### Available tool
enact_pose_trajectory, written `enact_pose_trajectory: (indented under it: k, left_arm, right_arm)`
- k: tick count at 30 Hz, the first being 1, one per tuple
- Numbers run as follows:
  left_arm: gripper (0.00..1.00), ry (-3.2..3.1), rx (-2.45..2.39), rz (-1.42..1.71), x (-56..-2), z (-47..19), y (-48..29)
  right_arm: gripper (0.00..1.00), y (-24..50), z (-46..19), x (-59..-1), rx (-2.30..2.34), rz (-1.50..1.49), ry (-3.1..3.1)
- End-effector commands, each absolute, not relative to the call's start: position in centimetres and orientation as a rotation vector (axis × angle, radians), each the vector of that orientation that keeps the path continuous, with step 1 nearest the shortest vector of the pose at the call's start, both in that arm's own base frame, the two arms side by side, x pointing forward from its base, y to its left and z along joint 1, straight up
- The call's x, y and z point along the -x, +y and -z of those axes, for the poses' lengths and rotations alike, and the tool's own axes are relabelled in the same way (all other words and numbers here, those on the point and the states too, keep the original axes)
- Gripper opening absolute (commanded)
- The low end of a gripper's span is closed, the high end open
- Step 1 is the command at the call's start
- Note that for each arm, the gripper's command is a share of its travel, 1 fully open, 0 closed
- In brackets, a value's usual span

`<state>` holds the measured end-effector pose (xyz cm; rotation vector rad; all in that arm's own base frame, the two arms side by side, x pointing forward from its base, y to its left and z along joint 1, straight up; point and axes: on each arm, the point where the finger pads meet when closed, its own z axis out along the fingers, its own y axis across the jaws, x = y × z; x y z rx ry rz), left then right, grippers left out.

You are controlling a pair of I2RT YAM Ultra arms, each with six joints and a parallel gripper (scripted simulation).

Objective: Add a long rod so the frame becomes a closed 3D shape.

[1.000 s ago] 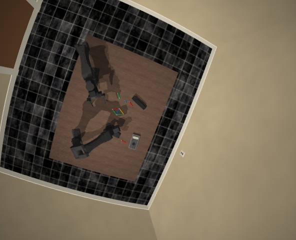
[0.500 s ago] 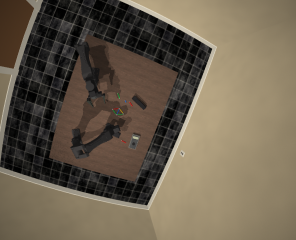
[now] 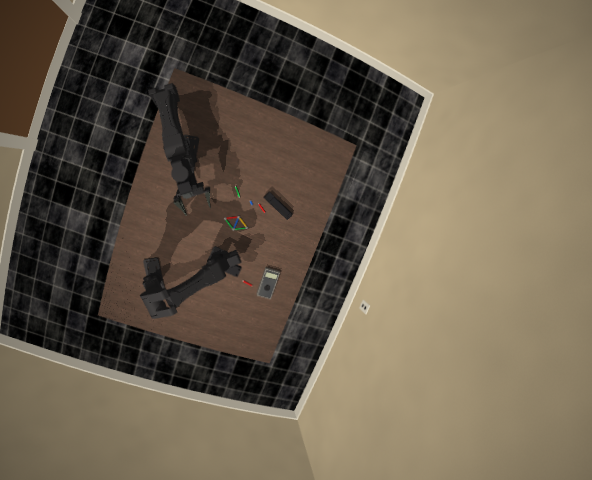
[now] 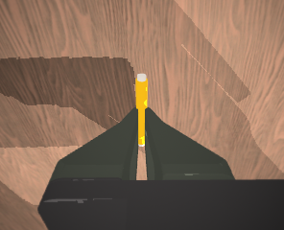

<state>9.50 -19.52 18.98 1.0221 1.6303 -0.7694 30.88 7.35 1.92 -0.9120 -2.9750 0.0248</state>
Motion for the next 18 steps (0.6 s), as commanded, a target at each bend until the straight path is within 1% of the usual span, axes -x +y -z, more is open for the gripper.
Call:
enact_pose_trajectory:
  k: [1, 8, 12, 18]
  left_arm:
    - [1.0, 1.626, -1.016, 0.77, -9.4, -19.0, -19.4]
    - [1.0, 1.659, -1.038, 0.754, -9.3, -18.2, -19.1]
    - [1.0, 1.746, -1.073, 0.695, -9.2, -18.3, -17.6]
    - [1.0, 1.868, -1.023, 0.598, -9.4, -22.8, -14.2]
  right_arm:
    - [0.0, 7.6, -6.2, -31.8, 0.93, 0.015, -3.018]
    - [0.0, 8.3, -6.2, -31.7, 0.976, -0.018, -2.973]
    - [0.0, 10.8, -6.4, -33.0, 0.973, -0.024, -2.968]
    - [0.0, 13.9, -6.5, -35.1, 0.947, -0.02, -2.984]
